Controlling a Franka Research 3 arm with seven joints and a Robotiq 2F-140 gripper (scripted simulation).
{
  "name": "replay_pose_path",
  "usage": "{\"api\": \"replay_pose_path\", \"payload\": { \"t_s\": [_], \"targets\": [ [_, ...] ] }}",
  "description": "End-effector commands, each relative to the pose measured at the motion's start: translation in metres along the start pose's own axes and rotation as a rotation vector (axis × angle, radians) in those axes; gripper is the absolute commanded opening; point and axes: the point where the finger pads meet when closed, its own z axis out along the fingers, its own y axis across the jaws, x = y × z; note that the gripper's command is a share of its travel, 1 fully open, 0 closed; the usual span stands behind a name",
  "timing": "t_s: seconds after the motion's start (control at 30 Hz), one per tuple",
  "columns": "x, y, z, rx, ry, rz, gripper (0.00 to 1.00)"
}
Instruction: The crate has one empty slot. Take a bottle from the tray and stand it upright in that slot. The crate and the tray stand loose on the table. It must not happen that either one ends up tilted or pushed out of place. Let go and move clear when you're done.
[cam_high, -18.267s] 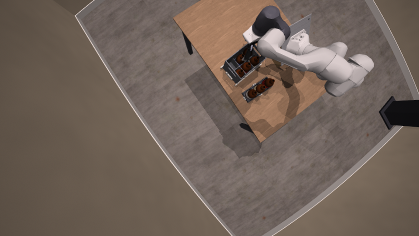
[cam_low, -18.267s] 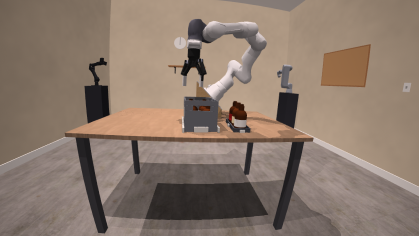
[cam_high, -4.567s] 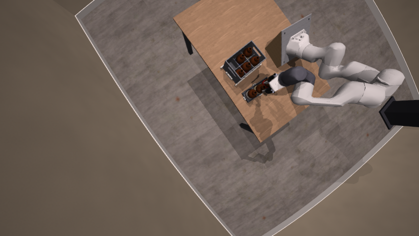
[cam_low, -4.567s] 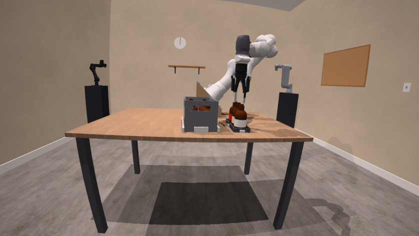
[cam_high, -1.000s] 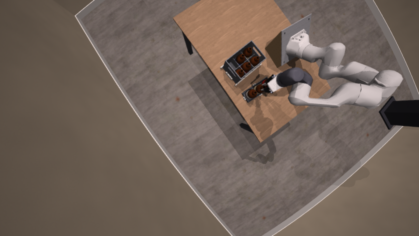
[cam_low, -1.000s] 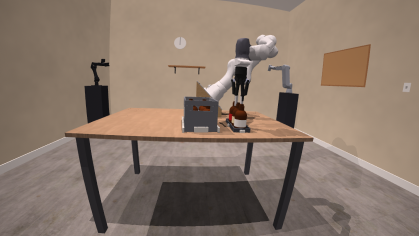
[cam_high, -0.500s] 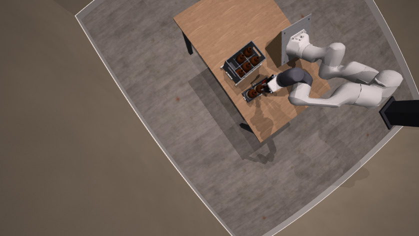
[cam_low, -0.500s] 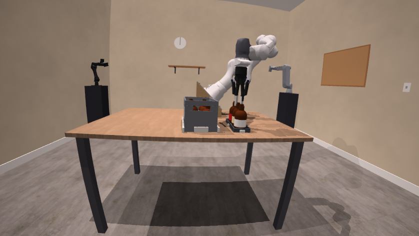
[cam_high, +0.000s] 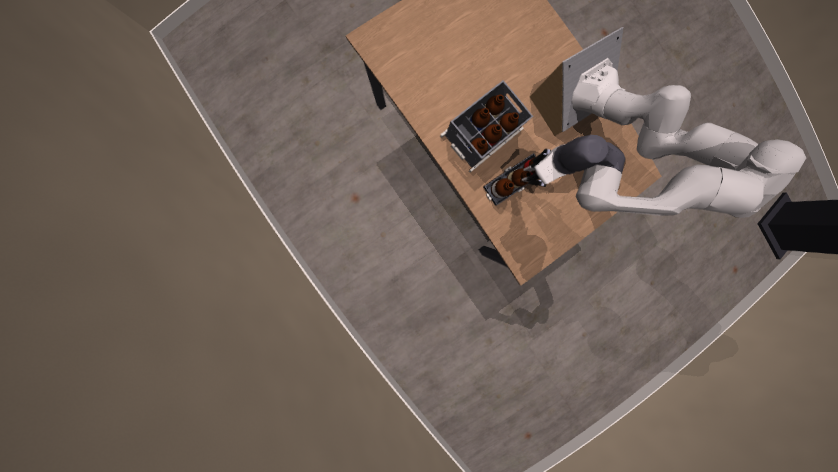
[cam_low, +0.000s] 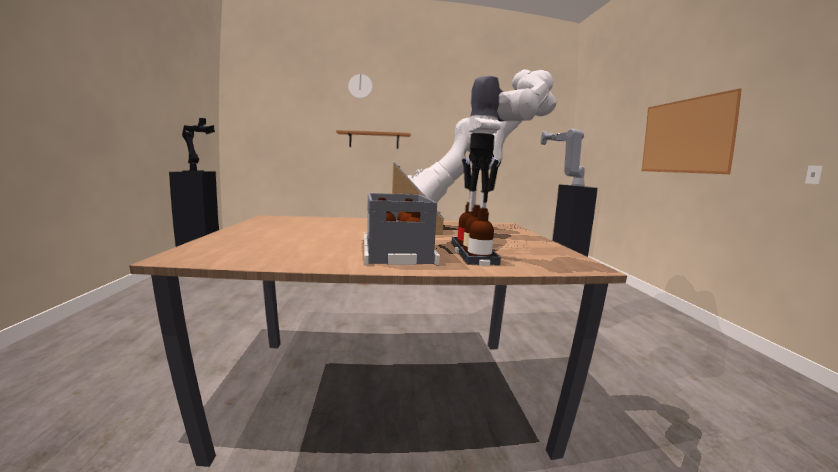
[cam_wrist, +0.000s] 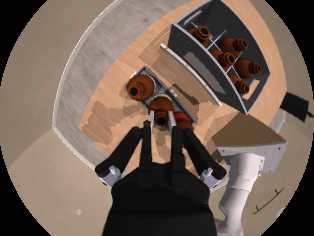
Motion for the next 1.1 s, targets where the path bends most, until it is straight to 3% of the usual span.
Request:
{"api": "replay_pose_path", "payload": {
  "t_s": [0.0,0.57,1.07],
  "targets": [
    [0.000,0.000,0.002,0.000,0.000,-0.002,0.00],
    [0.000,0.000,-0.003,0.000,0.000,-0.002,0.00],
    [-0.001,0.002,-0.019,0.000,0.000,-0.002,0.00]
  ]
}}
